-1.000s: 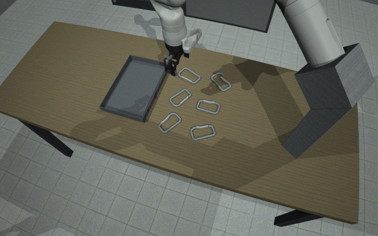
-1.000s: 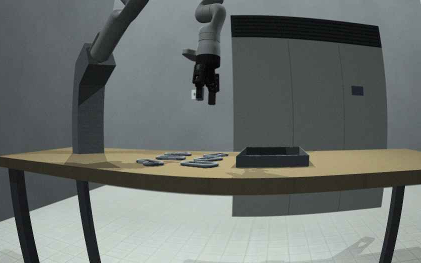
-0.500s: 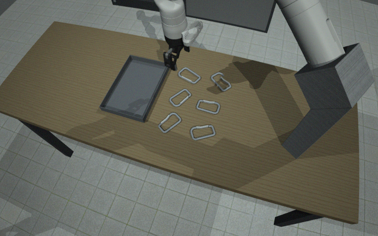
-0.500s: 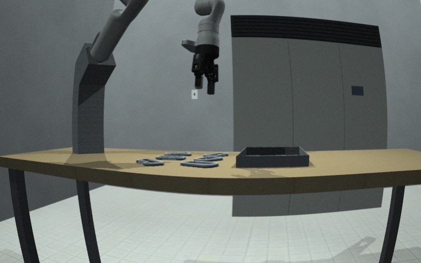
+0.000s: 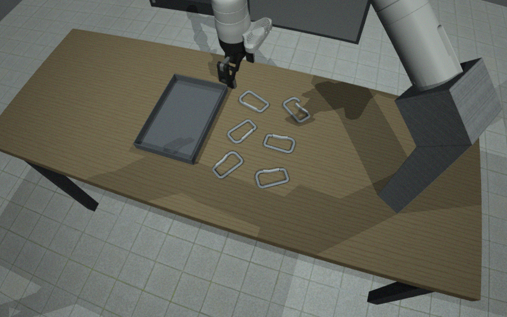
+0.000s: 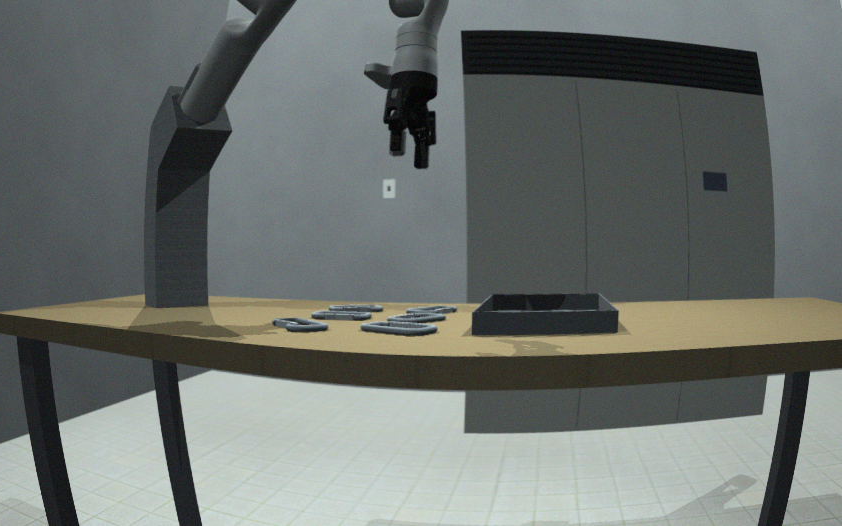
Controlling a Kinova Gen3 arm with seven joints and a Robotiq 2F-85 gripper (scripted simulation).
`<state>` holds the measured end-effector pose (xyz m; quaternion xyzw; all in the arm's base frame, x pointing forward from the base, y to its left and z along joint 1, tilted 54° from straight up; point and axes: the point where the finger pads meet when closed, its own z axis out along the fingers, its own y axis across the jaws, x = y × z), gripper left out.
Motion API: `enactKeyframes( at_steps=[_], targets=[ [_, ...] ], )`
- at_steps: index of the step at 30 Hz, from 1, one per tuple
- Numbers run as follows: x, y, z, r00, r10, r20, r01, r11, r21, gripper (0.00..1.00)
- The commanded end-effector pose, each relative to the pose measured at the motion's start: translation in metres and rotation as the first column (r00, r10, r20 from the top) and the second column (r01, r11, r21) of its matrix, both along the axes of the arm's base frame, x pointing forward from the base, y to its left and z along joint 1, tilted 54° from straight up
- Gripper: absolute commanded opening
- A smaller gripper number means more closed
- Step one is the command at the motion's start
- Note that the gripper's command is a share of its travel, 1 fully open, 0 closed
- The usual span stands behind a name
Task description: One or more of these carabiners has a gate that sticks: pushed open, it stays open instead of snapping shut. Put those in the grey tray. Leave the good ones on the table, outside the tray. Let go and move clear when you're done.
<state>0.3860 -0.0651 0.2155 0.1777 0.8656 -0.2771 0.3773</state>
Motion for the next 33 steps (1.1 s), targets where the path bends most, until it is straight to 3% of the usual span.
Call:
enactKeyframes(
  at_steps=[1,11,12,16,28,29,33],
  targets=[
    [-0.019,0.029,0.015,1.0,0.007,-0.009,-0.007,1.0,-0.001,1.0],
    [-0.019,0.029,0.015,1.0,0.007,-0.009,-0.007,1.0,-0.001,1.0],
    [-0.021,0.018,0.014,0.972,0.153,-0.177,-0.181,0.972,-0.15,1.0],
    [-0.021,0.018,0.014,0.957,0.187,-0.22,-0.228,0.957,-0.178,1.0],
    [-0.021,0.018,0.014,0.957,0.187,-0.22,-0.228,0.957,-0.178,1.0],
    [-0.021,0.018,0.014,0.863,0.308,-0.401,-0.428,0.867,-0.255,1.0],
    [-0.021,0.018,0.014,0.832,0.331,-0.446,-0.477,0.837,-0.267,1.0]
  ],
)
